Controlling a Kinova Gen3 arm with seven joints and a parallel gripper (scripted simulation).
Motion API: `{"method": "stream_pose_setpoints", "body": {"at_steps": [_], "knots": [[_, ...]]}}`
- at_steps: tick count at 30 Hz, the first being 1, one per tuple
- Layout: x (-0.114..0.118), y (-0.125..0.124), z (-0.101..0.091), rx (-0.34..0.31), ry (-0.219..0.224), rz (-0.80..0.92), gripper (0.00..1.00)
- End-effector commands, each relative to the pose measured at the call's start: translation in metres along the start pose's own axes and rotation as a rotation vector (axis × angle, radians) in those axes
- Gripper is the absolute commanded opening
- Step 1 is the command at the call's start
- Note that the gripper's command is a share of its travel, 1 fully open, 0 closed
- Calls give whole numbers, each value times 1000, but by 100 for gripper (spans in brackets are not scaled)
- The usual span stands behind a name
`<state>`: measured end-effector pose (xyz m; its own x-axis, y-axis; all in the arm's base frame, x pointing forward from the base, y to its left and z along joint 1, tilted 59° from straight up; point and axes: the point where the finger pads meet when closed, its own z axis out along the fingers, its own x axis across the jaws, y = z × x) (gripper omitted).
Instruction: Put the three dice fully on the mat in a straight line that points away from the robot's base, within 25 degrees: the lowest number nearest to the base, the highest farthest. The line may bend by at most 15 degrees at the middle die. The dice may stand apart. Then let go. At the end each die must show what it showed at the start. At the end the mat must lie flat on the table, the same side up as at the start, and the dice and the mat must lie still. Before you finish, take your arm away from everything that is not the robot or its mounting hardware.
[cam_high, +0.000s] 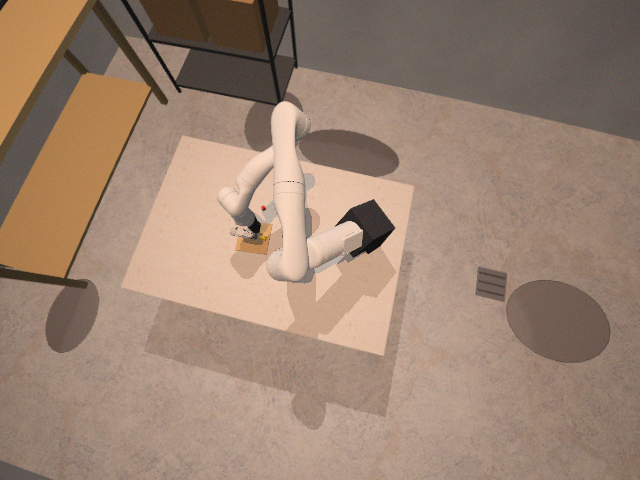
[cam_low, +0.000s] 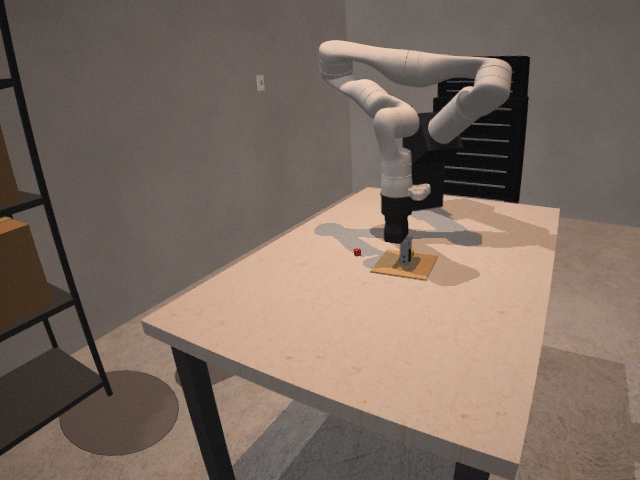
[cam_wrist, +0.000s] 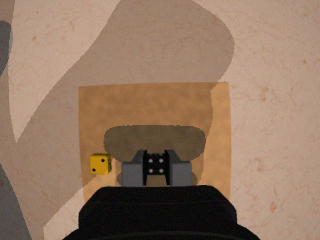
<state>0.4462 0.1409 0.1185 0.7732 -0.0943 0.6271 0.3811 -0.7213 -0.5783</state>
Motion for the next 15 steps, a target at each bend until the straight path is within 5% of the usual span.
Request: {"method": "stream_pose_setpoints", "body": {"at_steps": [1, 9, 15], "knots": [[0, 0, 0, -1, 1, 0, 34], [0, 0, 0, -1, 1, 0, 34], [0, 0, 0, -1, 1, 0, 46]]}}
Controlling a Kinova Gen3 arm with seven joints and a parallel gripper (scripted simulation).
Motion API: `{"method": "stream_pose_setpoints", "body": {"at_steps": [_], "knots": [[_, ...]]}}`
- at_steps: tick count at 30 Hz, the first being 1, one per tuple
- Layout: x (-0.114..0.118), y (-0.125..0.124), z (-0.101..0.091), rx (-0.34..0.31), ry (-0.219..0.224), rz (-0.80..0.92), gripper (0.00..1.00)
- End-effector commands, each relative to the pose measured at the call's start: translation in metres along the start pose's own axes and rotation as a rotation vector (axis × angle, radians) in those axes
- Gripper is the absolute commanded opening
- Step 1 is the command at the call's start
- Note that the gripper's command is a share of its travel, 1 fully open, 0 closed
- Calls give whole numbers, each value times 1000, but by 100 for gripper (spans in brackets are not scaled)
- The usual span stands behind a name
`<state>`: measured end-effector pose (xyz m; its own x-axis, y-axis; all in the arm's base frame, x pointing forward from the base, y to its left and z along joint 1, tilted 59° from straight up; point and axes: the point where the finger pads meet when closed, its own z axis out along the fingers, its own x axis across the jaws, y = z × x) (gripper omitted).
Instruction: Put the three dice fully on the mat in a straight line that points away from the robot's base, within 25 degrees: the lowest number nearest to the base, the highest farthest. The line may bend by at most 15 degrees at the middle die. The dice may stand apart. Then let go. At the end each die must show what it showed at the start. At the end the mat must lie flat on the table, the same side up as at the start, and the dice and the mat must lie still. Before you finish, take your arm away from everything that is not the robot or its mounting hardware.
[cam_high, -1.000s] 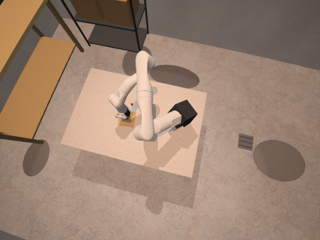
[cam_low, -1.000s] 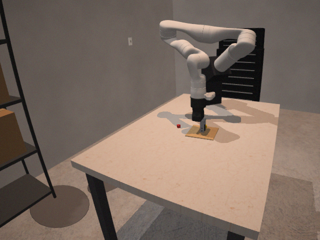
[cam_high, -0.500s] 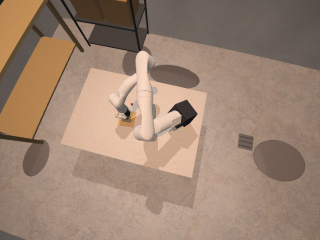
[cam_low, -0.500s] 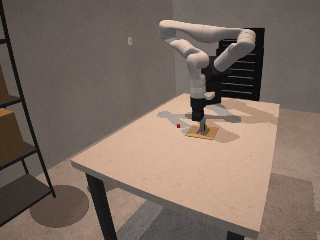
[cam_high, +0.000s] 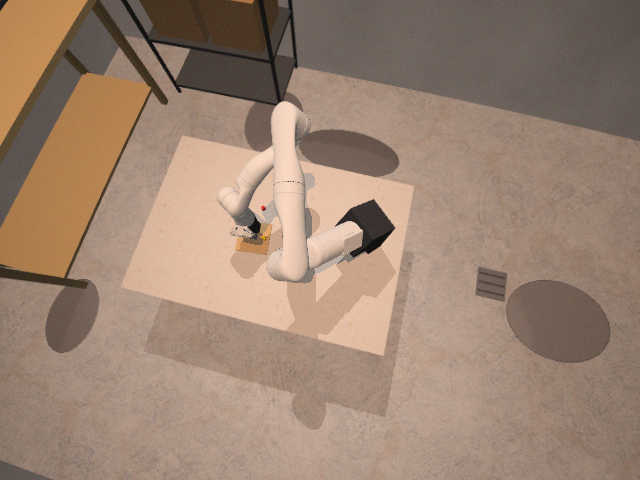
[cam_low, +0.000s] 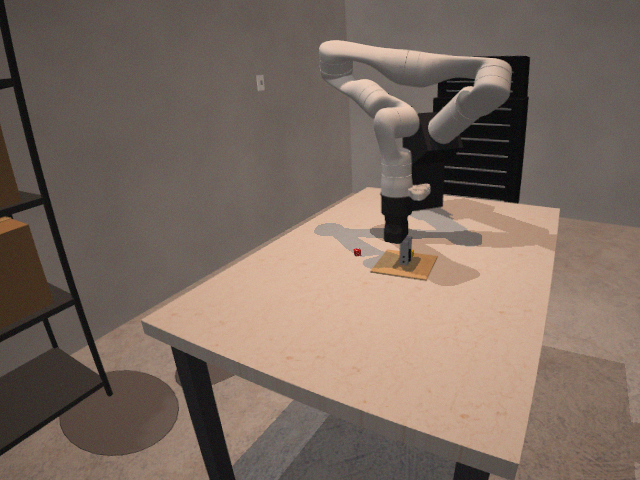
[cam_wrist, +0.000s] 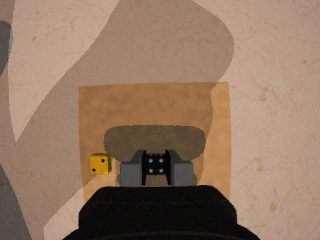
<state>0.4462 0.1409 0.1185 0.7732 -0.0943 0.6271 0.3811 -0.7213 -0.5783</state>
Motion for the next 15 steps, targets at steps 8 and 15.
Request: {"method": "stream_pose_setpoints", "body": {"at_steps": [8, 15], "knots": [[0, 0, 0, -1, 1, 0, 58], [0, 0, 0, -1, 1, 0, 64]]}}
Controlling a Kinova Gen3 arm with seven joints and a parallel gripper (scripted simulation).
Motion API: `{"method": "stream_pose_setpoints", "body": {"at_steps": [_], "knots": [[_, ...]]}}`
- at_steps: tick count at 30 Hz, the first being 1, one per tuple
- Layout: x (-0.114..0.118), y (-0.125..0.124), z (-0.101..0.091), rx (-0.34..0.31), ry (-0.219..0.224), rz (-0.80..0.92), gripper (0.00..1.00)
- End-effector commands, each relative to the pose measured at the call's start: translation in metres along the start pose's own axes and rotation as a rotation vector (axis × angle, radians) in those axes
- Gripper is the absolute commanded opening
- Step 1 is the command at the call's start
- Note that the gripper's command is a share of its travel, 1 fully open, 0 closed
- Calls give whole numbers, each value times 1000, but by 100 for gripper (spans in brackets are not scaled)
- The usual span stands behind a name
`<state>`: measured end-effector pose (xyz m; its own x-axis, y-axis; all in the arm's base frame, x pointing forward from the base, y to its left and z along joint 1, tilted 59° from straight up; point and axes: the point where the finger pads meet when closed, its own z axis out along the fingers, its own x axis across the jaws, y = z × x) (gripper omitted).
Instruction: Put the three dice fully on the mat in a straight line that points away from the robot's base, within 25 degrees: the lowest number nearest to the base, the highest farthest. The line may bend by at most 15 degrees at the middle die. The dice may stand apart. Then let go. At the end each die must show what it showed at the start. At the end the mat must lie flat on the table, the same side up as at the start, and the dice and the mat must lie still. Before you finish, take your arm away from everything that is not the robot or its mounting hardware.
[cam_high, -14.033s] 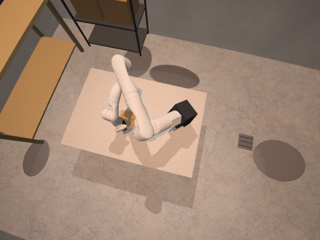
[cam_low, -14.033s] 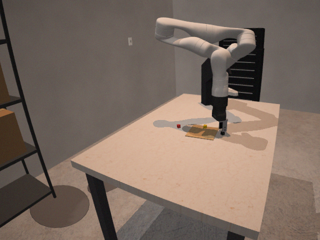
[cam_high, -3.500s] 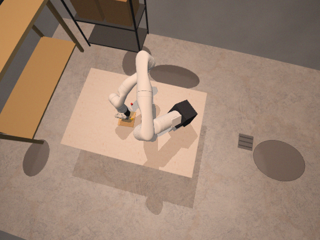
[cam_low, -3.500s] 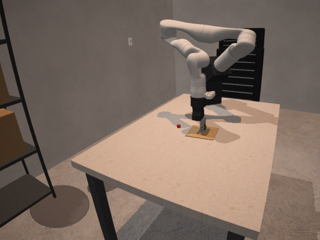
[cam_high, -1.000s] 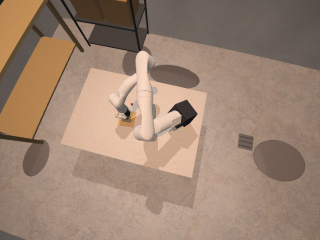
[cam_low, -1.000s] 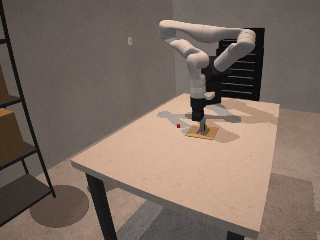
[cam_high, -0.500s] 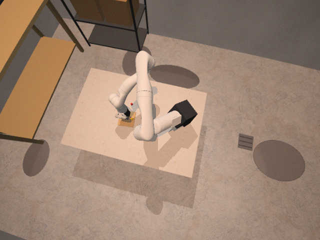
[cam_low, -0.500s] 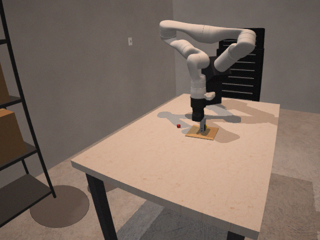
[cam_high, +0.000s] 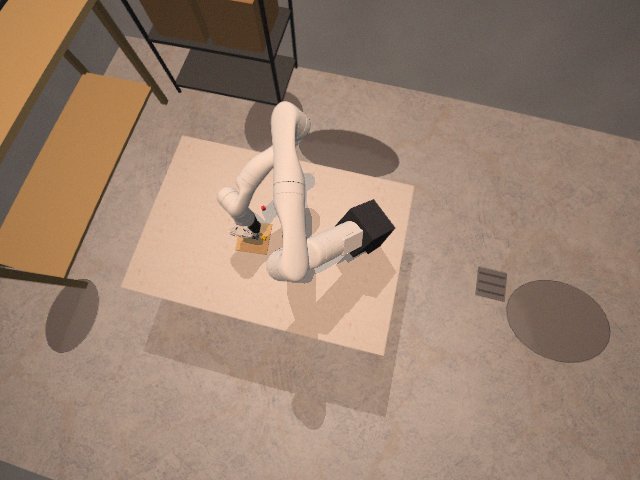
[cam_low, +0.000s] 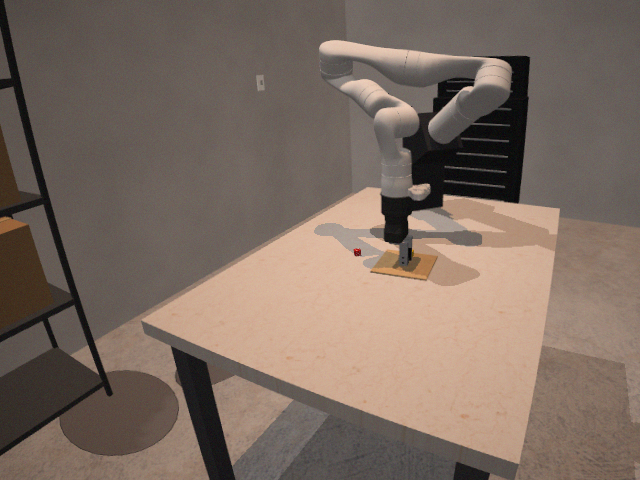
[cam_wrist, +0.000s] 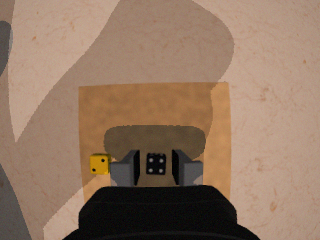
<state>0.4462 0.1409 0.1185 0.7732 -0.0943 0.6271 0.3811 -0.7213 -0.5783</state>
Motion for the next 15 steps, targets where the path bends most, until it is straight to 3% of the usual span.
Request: {"method": "stream_pose_setpoints", "body": {"at_steps": [1, 8, 15], "knots": [[0, 0, 0, -1, 1, 0, 64], [0, 0, -2, -1, 1, 0, 64], [0, 0, -17, -1, 1, 0, 64]]}}
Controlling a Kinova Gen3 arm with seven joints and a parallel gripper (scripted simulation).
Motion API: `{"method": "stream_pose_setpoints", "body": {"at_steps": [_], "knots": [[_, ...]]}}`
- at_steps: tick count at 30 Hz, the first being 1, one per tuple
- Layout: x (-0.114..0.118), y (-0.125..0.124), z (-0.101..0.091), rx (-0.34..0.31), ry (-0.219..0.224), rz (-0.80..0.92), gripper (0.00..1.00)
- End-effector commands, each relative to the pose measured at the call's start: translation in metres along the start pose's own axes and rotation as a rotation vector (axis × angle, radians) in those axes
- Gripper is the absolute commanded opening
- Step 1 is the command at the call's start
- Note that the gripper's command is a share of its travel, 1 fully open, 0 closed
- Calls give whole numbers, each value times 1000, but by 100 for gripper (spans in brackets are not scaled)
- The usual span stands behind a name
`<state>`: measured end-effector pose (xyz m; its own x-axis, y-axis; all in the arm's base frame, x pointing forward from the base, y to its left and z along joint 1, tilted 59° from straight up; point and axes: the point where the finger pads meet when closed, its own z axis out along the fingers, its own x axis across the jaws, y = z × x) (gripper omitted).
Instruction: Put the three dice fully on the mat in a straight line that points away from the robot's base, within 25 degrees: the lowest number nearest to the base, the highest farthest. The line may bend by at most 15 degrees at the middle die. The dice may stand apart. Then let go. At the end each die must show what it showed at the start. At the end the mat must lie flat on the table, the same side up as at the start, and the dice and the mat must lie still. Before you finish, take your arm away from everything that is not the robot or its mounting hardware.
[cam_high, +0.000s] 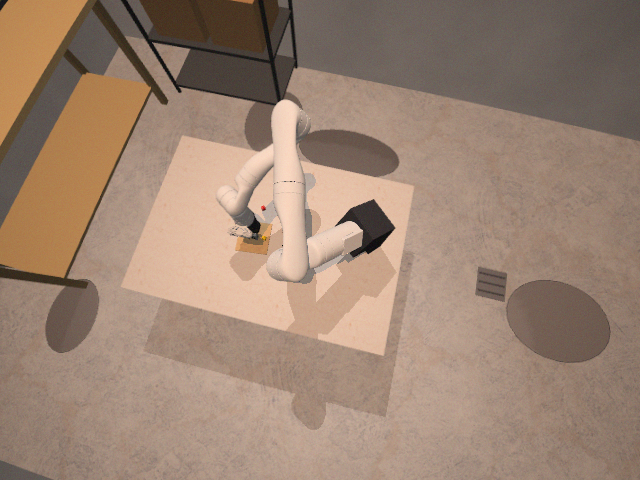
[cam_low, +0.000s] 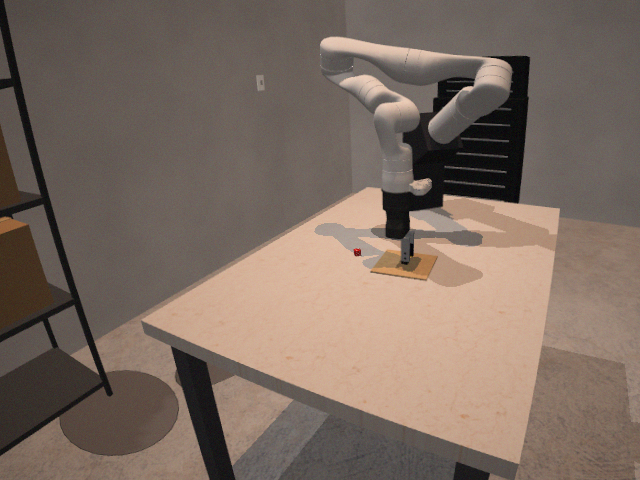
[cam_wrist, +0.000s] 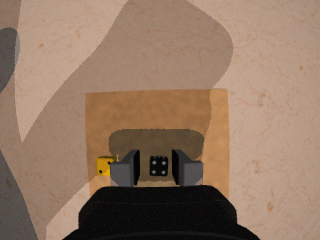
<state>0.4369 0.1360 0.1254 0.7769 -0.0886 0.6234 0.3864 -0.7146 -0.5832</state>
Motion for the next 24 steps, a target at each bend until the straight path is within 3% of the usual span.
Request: {"method": "stream_pose_setpoints", "body": {"at_steps": [1, 15, 24], "knots": [[3, 4, -5, -11, 9, 0, 64], [2, 4, -68, -11, 9, 0, 64], [2, 3, -79, -11, 9, 0, 64]]}}
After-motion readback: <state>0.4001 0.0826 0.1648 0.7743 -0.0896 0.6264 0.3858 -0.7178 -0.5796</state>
